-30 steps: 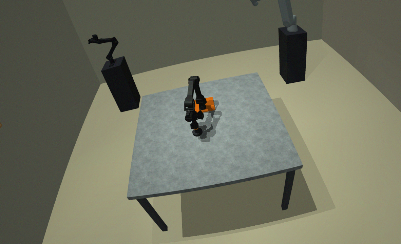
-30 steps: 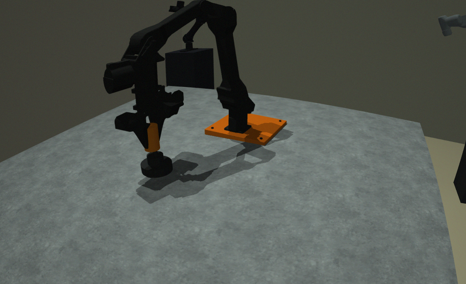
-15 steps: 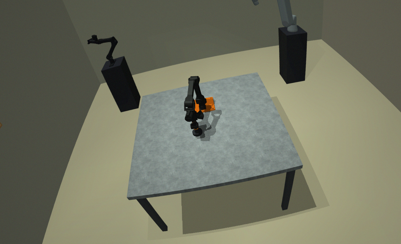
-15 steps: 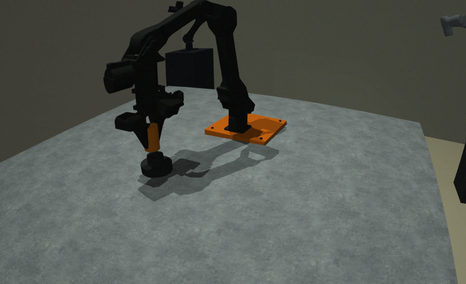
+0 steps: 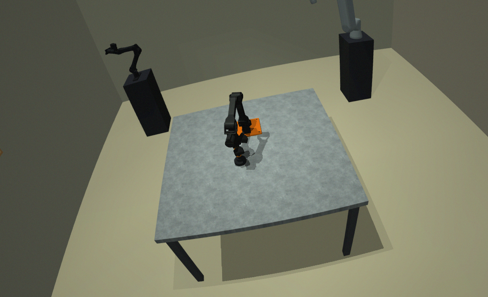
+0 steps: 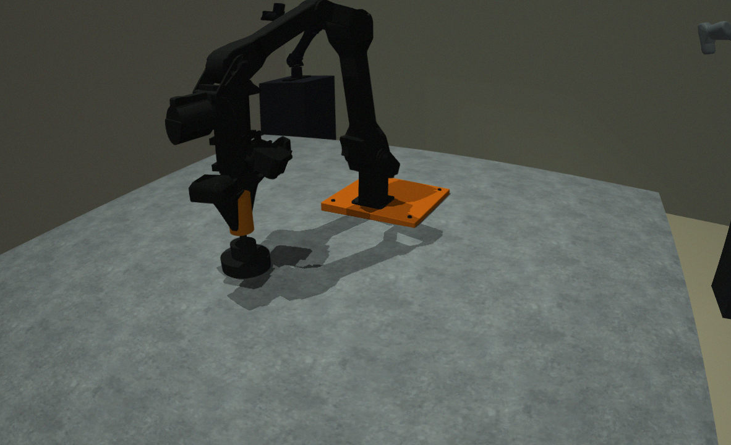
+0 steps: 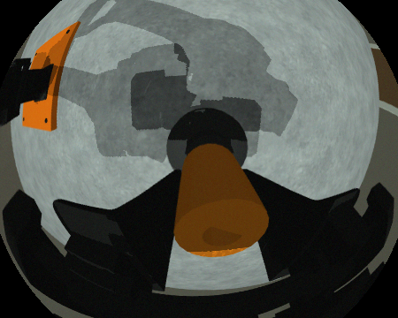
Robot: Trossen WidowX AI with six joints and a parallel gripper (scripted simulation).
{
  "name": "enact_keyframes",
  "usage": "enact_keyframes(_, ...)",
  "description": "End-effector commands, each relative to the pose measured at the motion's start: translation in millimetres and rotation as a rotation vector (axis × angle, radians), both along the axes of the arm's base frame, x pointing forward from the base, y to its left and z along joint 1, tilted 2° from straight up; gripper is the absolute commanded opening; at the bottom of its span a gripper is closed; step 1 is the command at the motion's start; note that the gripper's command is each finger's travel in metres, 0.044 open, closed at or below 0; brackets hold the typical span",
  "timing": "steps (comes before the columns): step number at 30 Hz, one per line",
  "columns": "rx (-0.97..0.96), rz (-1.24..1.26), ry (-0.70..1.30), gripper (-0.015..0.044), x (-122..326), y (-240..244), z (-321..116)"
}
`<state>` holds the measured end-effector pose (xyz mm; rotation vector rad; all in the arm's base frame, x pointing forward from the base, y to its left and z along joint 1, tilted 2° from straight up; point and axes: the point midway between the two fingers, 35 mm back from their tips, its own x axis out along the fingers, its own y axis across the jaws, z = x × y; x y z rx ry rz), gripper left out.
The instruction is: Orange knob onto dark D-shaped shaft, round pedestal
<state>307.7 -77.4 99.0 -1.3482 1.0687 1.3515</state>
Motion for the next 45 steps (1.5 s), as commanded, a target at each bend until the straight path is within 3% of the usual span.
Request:
enact_keyframes(1, 0.001, 0.018, -0.009, 0.0000, -0.5, 0.6, 2.5)
enact_keyframes(35, 0.001, 0.018, -0.009, 0.0000, 3.7, -0.4, 1.9)
enact_keyframes(45, -0.005, 0.228, -0.015, 0.0000, 0.3, 0.3, 3.2)
